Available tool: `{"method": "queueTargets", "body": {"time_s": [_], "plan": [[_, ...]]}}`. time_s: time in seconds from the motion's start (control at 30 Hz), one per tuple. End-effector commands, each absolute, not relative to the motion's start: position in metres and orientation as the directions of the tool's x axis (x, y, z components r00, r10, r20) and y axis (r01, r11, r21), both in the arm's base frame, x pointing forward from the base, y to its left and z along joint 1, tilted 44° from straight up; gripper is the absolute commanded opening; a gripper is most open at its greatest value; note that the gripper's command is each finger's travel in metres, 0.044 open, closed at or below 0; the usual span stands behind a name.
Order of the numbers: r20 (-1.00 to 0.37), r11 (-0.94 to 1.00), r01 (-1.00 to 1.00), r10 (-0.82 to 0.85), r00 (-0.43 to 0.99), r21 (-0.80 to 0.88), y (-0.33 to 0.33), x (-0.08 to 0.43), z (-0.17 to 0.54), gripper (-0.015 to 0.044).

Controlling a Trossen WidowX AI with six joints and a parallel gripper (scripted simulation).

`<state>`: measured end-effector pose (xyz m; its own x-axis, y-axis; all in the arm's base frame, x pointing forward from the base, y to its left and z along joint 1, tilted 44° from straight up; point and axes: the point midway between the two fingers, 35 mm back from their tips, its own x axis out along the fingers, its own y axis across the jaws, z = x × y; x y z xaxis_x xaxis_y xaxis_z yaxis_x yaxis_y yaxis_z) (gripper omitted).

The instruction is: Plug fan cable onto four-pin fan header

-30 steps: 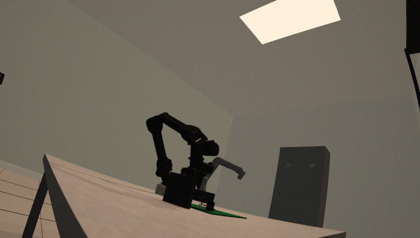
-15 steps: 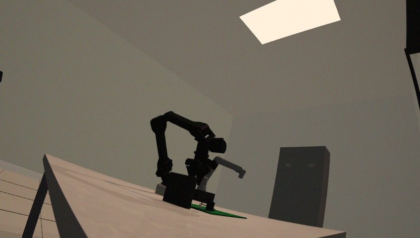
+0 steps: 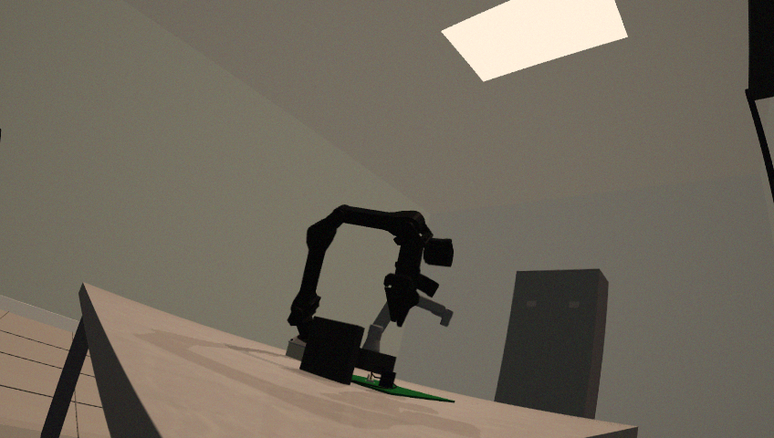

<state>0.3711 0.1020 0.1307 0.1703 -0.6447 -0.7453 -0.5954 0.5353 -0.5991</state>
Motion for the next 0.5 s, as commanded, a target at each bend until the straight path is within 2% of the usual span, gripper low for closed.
{"method": "queueTargets", "body": {"time_s": [0.0,0.47], "plan": [[-0.734,0.515,-0.611,-0.659,0.167,-0.601,0.12,0.379,0.128,0.044],[-0.727,0.517,-0.607,-0.669,0.153,-0.604,0.053,0.395,0.056,0.044]]}}
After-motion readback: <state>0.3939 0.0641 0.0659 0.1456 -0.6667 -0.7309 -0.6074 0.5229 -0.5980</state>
